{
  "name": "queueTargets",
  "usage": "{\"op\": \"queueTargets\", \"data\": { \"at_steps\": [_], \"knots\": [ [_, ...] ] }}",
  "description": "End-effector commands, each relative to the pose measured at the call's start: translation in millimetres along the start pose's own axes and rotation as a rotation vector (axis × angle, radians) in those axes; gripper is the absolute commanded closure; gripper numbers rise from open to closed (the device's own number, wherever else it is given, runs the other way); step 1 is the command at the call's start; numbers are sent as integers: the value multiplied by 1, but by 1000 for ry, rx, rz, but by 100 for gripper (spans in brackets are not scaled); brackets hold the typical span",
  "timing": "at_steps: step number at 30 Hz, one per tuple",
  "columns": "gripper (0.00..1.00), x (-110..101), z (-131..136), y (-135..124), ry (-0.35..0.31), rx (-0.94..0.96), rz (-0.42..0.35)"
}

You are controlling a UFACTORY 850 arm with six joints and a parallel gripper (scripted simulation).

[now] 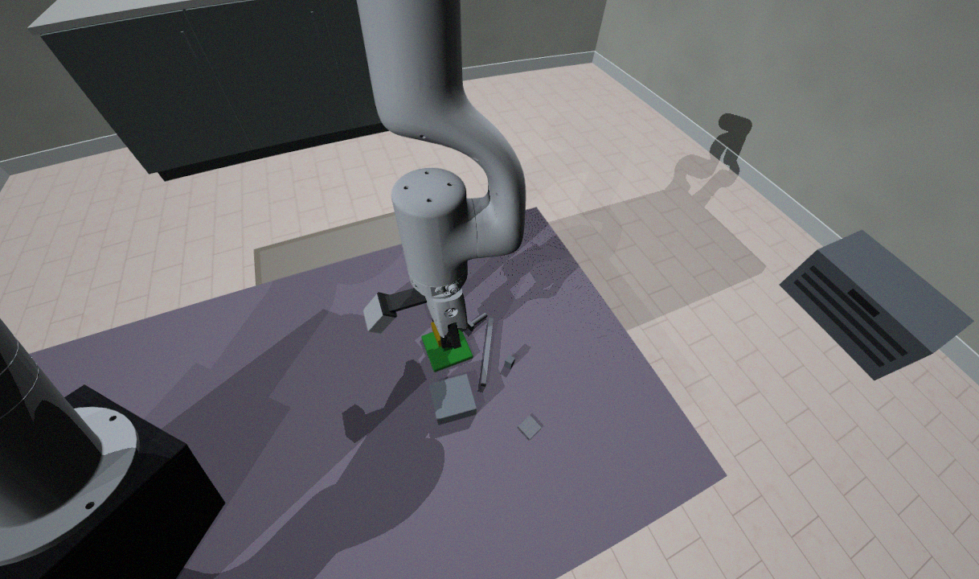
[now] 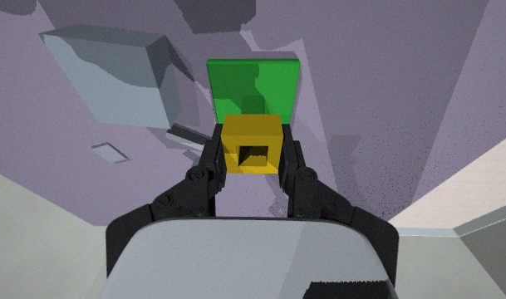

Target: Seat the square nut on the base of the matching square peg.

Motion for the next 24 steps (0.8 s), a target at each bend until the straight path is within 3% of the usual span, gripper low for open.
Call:
{"op": "queueTargets", "data": {
  "at_steps": [1,11,24],
  "knots": [
    [100,0,0,-1,0,0,-1],
    [100,4,0,-1,-1,0,-1],
    [100,34,1,-2,-1,0,-1]
  ]
}}
Point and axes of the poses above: the point where the finger pads meet when closed, its own x axis out along the fingers, its own z axis across the jaws, y = z × x, the point moved 1 cm from there along -x, back along the fingers, and after that the axes turned 8 degrees about x, right-handed, at the moved point
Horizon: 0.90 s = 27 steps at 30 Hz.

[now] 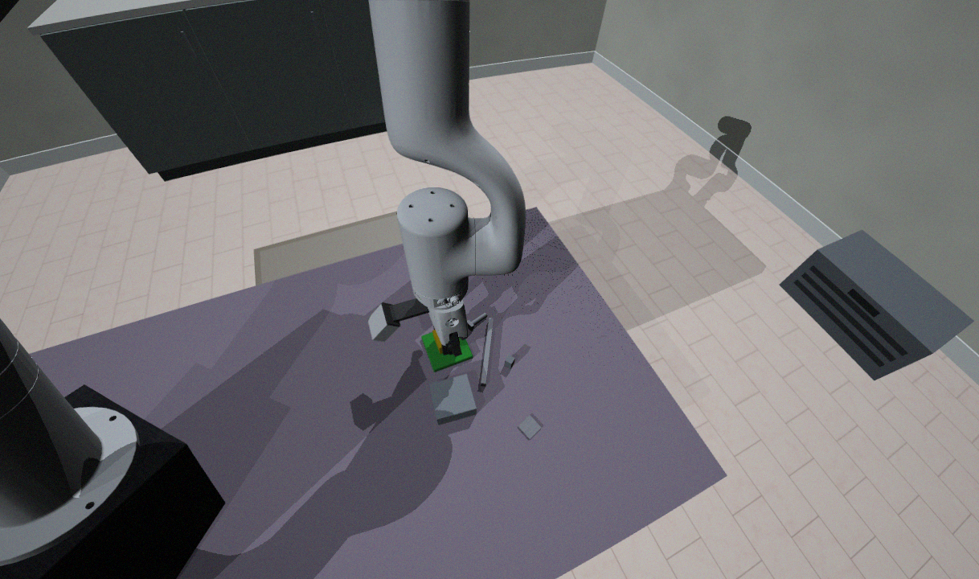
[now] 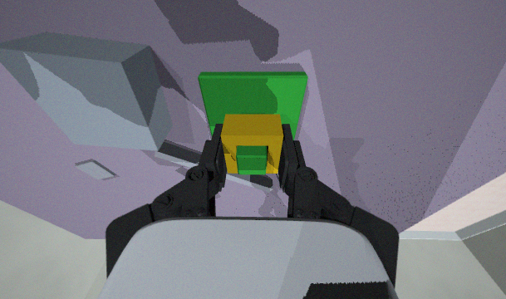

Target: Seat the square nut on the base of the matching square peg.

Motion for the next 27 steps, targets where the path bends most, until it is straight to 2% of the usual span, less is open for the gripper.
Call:
{"op": "queueTargets", "data": {
  "at_steps": [1,10,27],
  "knots": [
    [100,7,1,-2,-1,0,-5],
    [100,15,0,-2,0,-1,-5],
    [100,16,0,-2,0,-1,-5]
  ]
}}
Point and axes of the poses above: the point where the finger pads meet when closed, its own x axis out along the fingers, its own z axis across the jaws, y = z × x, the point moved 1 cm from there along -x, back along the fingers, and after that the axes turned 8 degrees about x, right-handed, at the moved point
